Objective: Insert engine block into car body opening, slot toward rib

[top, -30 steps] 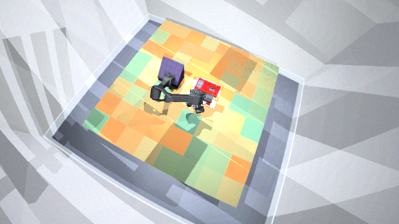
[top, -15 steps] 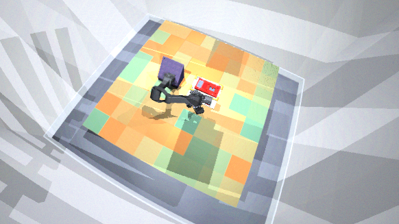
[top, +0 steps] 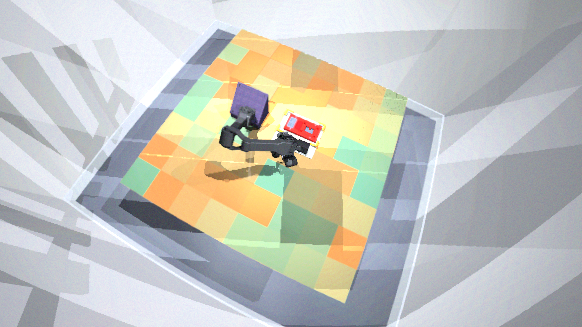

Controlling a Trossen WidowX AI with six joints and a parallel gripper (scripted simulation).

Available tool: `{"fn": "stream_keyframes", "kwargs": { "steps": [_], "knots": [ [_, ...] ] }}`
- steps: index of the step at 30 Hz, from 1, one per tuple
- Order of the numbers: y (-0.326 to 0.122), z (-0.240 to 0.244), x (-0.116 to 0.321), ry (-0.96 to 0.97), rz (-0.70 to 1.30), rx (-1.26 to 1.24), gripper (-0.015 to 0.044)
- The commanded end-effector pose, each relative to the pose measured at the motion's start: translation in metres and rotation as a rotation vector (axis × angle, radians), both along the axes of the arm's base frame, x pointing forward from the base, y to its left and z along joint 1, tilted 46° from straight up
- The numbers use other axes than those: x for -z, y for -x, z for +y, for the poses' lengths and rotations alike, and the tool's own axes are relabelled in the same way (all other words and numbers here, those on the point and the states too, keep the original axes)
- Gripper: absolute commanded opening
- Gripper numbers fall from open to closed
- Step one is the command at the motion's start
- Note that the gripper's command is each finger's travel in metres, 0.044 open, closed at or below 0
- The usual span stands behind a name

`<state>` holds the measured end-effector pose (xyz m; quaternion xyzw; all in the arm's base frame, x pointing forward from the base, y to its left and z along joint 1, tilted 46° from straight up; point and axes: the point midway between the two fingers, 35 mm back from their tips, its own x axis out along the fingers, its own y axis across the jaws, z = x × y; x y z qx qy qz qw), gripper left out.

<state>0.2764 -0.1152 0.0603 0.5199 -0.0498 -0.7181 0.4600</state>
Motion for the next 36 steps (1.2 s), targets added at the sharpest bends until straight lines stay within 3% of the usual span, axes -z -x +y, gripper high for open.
{"fn": "stream_keyframes", "kwargs": {
  "steps": [1,7,11,36],
  "knots": [
    [0.000,-0.001,0.000,0.005,0.005,-0.004,0.0138],
    [0.000,-0.001,0.000,0.005,0.005,-0.004,0.0098],
    [-0.003,0.001,-0.002,0.007,0.006,-0.023,0.0000],
    [-0.017,0.048,-0.045,-0.008,0.005,-0.039,0.0000]
  ]
}}
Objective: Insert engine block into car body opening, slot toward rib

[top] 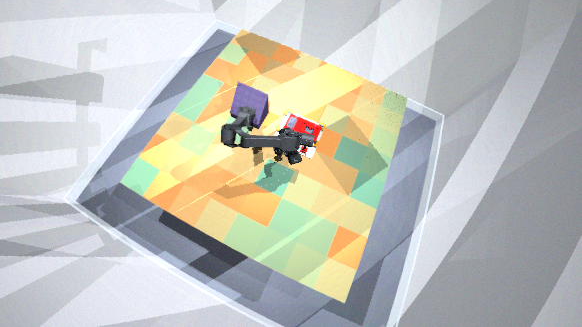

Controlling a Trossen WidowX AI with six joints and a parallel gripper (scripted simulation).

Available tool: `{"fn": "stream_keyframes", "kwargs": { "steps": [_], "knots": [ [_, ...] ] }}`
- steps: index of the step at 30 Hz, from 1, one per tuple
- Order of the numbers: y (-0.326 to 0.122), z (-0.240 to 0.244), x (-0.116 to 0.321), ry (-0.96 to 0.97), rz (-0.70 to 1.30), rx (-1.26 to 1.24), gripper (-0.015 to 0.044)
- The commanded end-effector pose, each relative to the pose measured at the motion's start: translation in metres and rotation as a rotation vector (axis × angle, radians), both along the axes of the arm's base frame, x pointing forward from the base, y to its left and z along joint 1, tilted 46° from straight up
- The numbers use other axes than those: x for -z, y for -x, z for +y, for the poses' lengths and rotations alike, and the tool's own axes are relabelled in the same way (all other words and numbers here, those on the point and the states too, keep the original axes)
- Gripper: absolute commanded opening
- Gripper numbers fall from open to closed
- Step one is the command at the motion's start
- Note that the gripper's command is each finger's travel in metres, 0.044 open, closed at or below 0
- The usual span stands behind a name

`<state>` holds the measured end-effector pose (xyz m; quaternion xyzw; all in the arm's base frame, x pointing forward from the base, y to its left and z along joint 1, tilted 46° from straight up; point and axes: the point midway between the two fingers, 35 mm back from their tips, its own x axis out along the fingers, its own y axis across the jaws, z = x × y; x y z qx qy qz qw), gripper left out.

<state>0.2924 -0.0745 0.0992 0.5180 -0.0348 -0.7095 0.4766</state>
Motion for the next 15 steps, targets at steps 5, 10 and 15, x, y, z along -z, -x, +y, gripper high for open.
{"fn": "stream_keyframes", "kwargs": {
  "steps": [5,10,15],
  "knots": [
    [0.000,0.019,-0.017,-0.007,-0.004,0.018,0.0000],
    [0.001,0.030,-0.028,-0.006,-0.003,0.027,0.0000],
    [0.004,0.040,-0.040,-0.002,-0.003,0.036,0.0000]
  ]
}}
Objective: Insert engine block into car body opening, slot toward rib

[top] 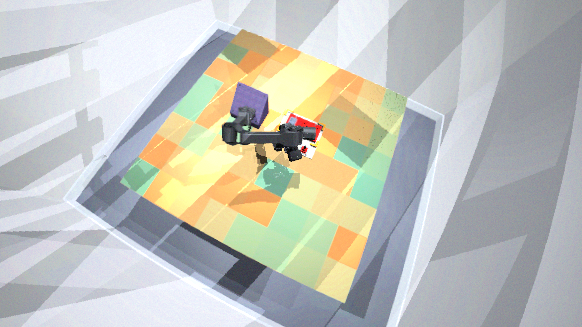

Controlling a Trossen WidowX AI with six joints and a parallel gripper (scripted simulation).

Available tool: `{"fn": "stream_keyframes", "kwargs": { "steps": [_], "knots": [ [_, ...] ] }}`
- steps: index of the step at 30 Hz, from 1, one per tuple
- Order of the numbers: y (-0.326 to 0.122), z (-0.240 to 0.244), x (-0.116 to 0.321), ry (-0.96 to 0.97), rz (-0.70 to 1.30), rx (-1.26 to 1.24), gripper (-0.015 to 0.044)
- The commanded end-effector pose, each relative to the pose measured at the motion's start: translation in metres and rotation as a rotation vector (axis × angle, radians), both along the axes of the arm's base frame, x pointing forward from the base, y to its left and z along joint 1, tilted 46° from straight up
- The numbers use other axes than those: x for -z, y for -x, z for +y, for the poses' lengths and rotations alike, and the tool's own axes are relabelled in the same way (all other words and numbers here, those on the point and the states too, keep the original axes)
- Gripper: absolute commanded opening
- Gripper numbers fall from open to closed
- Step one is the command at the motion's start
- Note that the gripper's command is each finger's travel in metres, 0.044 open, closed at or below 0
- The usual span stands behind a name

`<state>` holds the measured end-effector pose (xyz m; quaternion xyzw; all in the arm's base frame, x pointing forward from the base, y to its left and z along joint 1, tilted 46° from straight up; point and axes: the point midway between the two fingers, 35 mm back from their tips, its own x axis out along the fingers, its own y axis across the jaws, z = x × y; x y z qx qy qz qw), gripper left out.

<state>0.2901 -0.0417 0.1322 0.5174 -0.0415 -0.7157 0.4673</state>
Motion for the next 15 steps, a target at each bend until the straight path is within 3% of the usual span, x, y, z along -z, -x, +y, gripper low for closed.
{"fn": "stream_keyframes", "kwargs": {
  "steps": [1,7,15],
  "knots": [
    [0.002,0.009,-0.009,-0.001,-0.003,0.012,0.0000],
    [0.002,0.015,-0.014,0.000,0.013,0.001,0.0000],
    [-0.010,0.024,0.004,-0.010,0.203,-0.188,0.0000]
  ]
}}
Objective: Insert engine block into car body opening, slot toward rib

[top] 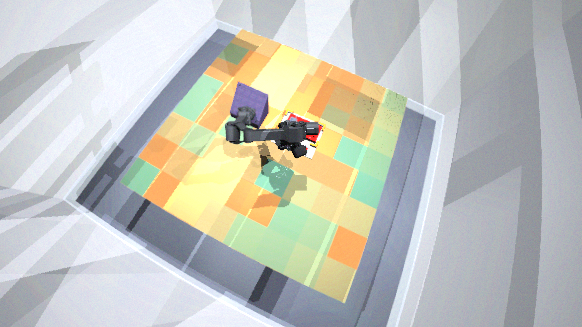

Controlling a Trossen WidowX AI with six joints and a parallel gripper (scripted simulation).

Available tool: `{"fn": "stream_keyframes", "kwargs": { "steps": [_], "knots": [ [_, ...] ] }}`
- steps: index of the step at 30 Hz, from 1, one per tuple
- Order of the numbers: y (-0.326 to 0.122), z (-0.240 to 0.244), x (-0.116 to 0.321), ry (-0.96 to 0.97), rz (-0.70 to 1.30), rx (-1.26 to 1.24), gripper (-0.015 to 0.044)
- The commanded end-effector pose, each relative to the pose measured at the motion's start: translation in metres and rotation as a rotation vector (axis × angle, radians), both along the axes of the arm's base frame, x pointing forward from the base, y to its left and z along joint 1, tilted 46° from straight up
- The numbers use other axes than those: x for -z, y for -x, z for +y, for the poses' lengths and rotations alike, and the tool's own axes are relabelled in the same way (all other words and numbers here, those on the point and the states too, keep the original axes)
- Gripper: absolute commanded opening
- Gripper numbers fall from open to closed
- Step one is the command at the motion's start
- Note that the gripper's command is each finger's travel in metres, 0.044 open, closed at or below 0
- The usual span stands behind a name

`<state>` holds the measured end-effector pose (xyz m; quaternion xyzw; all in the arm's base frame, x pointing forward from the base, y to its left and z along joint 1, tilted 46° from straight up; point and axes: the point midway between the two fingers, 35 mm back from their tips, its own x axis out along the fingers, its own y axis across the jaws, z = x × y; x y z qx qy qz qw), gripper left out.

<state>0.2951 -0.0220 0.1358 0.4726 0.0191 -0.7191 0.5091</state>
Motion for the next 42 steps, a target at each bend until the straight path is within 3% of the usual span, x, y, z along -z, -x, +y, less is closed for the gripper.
{"fn": "stream_keyframes", "kwargs": {
  "steps": [1,42],
  "knots": [
    [-0.006,0.006,0.010,-0.010,0.099,-0.096,0.0000],
    [-0.048,0.052,0.119,-0.060,1.096,-1.085,0.0000]
  ]
}}
